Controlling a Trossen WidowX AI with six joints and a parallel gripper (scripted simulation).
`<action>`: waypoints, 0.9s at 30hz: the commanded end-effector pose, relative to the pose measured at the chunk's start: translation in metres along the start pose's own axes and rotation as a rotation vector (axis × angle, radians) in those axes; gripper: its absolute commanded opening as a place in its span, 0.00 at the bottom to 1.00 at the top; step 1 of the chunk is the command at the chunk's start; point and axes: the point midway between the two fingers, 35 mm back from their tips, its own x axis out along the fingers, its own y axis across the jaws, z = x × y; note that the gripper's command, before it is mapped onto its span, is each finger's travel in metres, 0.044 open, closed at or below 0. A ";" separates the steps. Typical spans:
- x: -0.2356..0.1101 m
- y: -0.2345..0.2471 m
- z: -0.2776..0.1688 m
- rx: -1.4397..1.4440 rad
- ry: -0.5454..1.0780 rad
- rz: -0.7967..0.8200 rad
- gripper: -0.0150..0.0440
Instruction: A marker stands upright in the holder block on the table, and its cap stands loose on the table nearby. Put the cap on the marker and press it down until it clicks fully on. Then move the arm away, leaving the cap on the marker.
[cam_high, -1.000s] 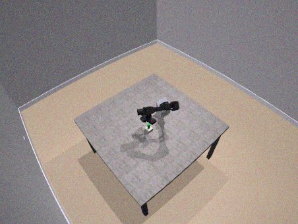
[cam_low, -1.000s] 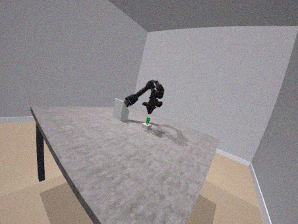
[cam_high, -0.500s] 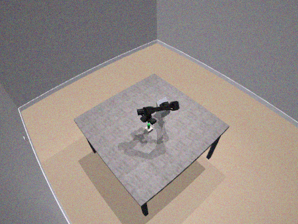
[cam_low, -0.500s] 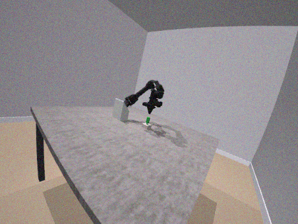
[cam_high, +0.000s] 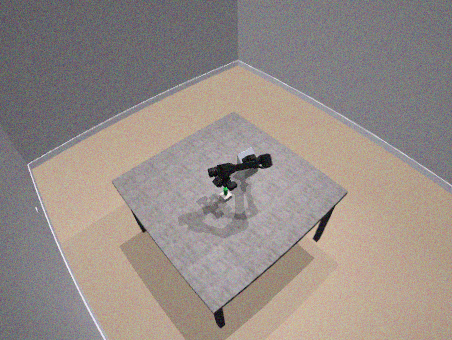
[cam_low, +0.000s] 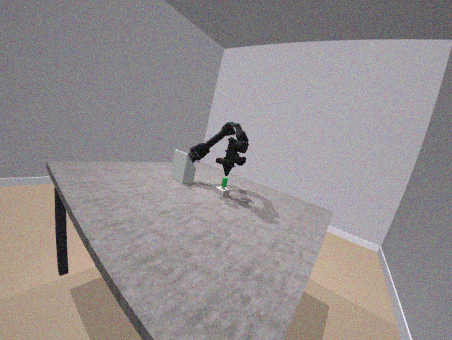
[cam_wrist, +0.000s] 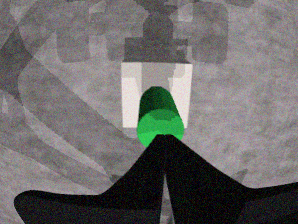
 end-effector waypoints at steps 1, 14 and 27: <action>0.007 0.001 -0.002 0.005 0.004 0.005 0.25; 0.025 0.001 -0.002 0.005 0.003 0.006 0.25; -0.016 -0.003 0.005 0.001 -0.006 -0.009 0.25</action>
